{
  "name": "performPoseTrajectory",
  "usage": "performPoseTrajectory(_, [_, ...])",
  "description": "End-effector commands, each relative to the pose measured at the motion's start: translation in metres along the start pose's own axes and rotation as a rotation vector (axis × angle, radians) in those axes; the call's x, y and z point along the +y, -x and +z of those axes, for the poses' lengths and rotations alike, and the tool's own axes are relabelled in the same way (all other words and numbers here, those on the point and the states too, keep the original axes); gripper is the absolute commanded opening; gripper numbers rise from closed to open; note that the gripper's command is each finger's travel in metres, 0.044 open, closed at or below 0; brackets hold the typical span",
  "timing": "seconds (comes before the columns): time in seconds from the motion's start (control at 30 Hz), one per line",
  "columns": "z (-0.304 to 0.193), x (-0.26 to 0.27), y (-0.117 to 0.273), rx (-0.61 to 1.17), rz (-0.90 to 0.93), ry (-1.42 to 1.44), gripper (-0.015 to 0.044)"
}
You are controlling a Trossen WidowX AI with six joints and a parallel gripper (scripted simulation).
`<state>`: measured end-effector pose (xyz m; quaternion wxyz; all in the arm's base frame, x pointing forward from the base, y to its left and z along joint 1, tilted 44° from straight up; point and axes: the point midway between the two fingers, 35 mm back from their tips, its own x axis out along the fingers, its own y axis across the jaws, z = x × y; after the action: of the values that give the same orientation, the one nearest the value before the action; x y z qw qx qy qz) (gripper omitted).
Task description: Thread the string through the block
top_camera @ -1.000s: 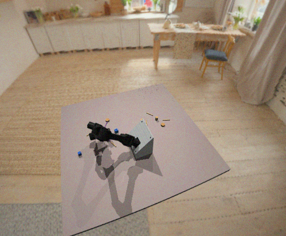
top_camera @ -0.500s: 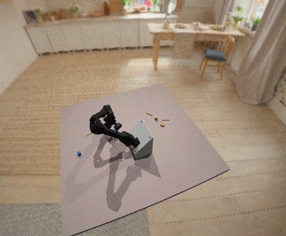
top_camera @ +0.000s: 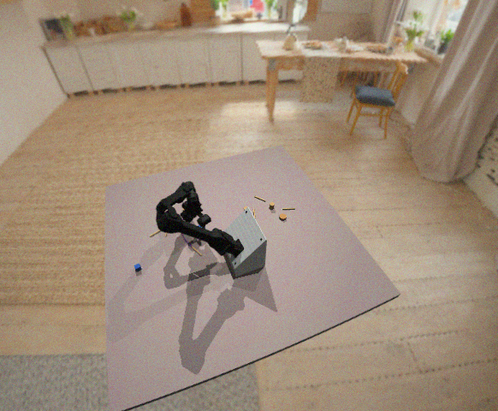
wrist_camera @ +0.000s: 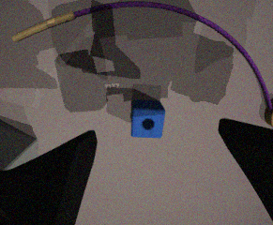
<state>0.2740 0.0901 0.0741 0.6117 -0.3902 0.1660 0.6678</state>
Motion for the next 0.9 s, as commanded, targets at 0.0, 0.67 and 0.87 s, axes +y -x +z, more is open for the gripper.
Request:
performPoseTrajectory(0.0, [-0.001,0.001,0.001,-0.007,0.003,-0.271,0.044])
performPoseTrajectory(0.67, [-0.007,0.003,0.009,-0.002,0.007,-2.002,0.044])
performPoseTrajectory(0.87, [-0.009,0.004,0.011,0.0,0.008,-2.339,0.044])
